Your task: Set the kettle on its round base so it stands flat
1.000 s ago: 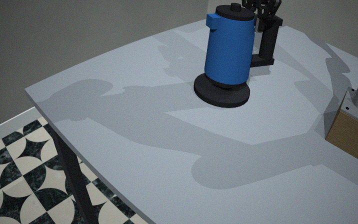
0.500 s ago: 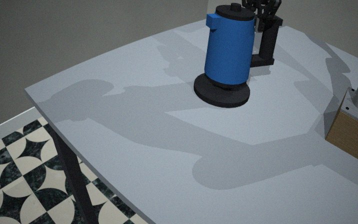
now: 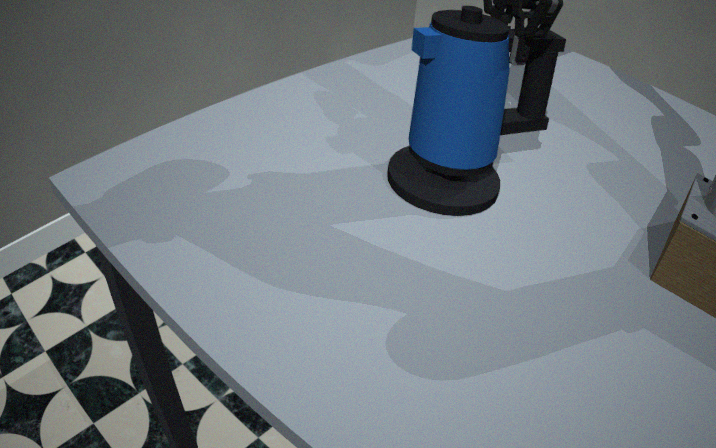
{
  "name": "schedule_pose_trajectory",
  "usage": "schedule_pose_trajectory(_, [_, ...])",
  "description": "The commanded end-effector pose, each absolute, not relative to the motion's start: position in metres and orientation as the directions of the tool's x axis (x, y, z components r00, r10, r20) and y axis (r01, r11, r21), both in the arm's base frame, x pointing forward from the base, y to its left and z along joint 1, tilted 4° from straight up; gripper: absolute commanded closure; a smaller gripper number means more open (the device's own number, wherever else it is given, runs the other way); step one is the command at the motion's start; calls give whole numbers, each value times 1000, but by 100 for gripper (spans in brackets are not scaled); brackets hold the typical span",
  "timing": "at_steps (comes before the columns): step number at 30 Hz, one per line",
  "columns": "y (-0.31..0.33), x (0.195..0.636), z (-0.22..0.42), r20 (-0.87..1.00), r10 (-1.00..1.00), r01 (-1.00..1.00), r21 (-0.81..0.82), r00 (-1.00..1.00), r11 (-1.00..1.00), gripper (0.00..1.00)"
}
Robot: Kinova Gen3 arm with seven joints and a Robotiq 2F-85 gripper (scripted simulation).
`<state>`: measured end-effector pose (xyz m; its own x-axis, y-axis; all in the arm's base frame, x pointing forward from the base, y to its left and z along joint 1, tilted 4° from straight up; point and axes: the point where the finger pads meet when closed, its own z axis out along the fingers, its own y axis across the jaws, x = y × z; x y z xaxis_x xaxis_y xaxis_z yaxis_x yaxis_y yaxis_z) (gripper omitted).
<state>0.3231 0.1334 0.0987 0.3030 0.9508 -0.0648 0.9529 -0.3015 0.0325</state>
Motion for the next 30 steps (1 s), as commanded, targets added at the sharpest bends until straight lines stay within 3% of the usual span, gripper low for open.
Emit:
schedule_pose_trajectory(1, [134, 323, 99, -64, 951, 953, 34, 303, -301, 100])
schedule_pose_trajectory(30, [132, 324, 78, -64, 951, 953, 34, 303, -301, 100])
